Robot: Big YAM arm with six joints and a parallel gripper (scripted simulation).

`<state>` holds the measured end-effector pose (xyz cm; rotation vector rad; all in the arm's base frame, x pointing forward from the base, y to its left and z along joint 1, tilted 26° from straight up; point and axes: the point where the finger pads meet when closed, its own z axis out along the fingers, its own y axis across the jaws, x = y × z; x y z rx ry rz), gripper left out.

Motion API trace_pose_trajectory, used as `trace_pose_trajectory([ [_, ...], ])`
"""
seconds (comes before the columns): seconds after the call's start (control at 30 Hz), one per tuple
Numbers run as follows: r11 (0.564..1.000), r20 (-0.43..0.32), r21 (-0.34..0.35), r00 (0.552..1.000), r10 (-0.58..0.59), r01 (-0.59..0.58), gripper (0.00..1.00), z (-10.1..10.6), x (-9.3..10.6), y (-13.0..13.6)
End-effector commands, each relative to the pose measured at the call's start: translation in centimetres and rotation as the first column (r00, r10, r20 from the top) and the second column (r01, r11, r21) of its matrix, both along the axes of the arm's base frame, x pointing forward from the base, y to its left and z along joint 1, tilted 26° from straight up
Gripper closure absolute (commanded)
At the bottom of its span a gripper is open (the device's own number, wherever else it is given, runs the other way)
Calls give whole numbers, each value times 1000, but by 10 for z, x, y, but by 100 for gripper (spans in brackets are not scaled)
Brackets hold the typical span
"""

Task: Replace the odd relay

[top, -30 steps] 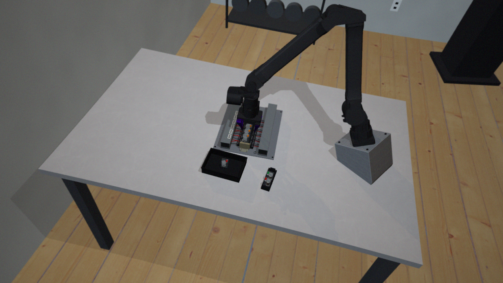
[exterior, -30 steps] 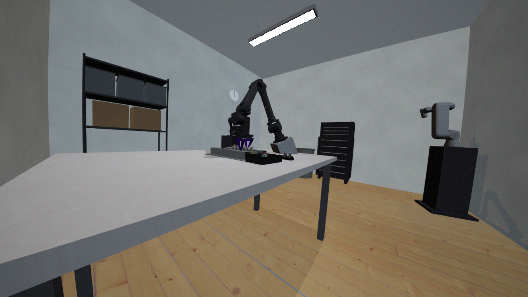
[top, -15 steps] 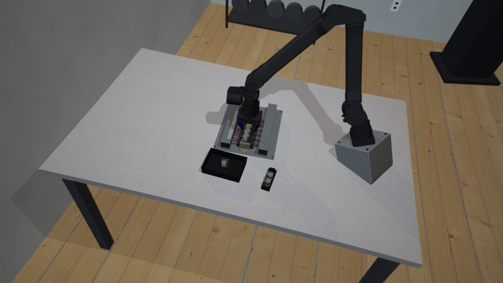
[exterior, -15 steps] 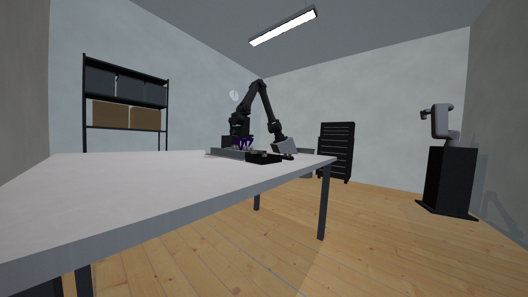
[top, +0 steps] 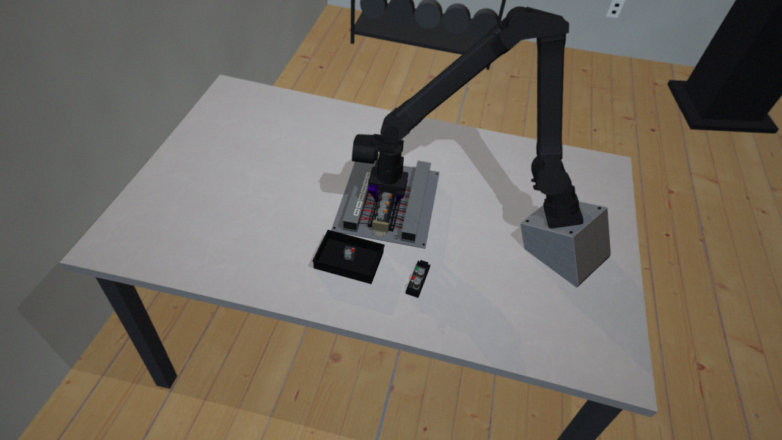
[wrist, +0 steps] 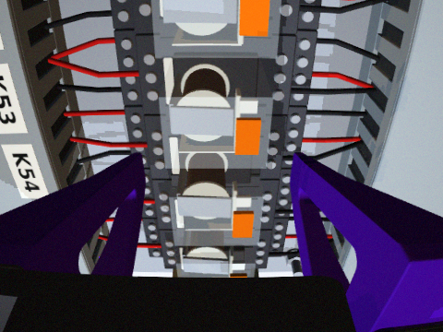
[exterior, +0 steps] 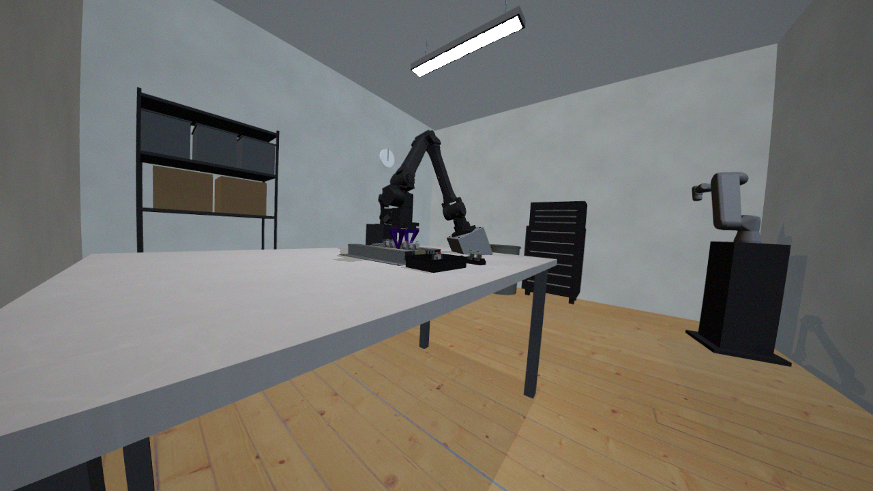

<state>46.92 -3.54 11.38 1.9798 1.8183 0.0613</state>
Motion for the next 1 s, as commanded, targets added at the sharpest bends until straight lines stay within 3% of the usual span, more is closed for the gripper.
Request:
trace_pose_trajectory([
  [0.0, 1000, 24, 4, 1000, -14, 14, 41, 12, 10, 0],
  [0.3, 1000, 26, 4, 1000, -14, 14, 41, 15, 10, 1],
  [0.77, 1000, 62, 5, 998, -1, 1, 41, 52, 6, 14],
  [0.97, 1000, 32, 3, 999, 0, -1, 41, 48, -2, 17],
])
